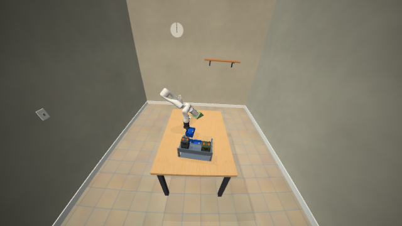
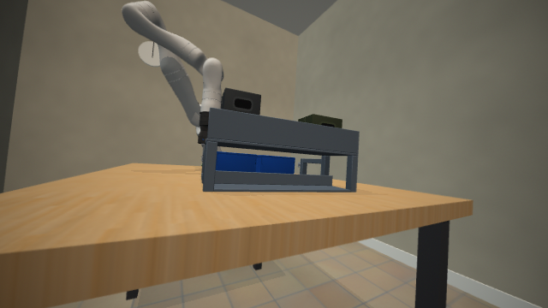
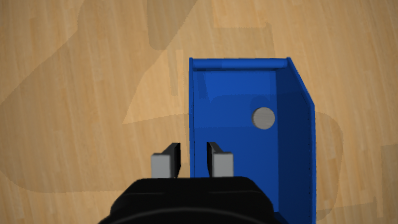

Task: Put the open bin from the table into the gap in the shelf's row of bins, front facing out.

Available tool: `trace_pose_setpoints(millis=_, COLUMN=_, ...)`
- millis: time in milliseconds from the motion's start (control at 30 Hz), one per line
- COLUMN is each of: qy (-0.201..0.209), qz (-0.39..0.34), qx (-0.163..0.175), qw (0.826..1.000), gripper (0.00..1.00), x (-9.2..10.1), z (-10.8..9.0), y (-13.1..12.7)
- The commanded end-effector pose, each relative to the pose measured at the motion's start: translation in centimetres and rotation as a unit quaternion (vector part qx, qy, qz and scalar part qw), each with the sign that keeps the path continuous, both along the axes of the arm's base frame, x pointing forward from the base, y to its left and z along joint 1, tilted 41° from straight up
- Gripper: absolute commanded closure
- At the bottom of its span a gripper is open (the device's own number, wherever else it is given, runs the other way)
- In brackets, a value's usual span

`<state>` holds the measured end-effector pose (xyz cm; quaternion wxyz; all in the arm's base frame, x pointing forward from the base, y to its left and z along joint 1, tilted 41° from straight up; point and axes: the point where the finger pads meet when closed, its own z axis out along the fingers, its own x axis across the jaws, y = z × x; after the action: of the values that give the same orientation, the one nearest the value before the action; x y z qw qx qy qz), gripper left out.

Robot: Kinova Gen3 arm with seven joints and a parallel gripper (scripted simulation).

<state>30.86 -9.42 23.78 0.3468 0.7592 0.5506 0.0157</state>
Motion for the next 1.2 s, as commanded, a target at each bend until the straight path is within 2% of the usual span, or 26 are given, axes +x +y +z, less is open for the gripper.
trace_pose_setpoints(millis=0, qy=0.002, qz=-0.001, qx=-0.003, qw=1.000, gripper=0.45, x=-0.03, z=-0.13, y=-0.15)
trace_pose_setpoints(millis=1167, qy=0.002, qz=-0.001, qx=-0.003, qw=1.000, gripper=0.45, x=0.17, z=-0.49, y=-0.40)
